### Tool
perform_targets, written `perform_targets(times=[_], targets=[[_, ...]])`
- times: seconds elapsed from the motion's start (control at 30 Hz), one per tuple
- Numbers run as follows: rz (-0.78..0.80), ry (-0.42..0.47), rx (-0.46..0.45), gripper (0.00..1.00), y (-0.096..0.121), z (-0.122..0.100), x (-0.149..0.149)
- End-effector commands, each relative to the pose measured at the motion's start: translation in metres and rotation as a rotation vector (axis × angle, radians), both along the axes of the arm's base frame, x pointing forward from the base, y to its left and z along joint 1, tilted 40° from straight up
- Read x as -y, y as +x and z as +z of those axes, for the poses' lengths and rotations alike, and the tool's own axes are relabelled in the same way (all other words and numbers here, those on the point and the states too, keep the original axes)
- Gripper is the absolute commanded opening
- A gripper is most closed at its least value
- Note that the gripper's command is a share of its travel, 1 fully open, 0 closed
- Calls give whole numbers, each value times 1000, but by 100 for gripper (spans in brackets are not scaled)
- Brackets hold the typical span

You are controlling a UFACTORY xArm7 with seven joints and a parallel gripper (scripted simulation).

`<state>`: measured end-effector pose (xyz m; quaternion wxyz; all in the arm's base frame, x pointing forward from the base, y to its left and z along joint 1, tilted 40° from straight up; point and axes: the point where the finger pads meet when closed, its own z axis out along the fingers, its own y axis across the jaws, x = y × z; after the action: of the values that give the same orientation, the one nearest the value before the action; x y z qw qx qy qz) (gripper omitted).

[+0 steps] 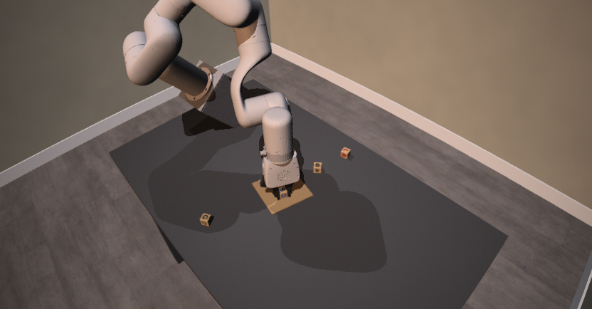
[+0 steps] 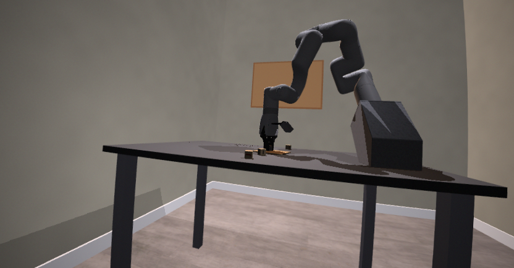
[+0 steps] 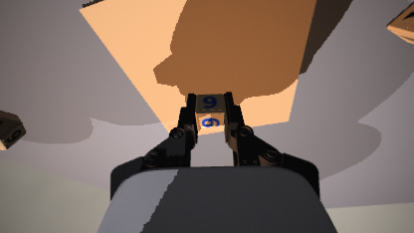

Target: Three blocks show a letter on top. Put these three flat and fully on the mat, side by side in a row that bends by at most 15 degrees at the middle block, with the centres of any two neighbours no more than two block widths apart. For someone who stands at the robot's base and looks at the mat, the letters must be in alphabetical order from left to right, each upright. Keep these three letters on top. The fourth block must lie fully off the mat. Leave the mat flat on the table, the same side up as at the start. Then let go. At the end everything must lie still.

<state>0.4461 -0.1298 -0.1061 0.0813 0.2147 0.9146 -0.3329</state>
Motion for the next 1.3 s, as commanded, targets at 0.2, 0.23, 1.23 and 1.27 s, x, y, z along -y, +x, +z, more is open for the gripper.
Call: perform_targets(times=[0.2,0.23,1.23,1.27], targets=[[2,1,3,21,2,1,-1],[2,1,3,21,2,1,-1],[2,1,3,21,1,50,-42],[2,1,3,21,1,55,-47]])
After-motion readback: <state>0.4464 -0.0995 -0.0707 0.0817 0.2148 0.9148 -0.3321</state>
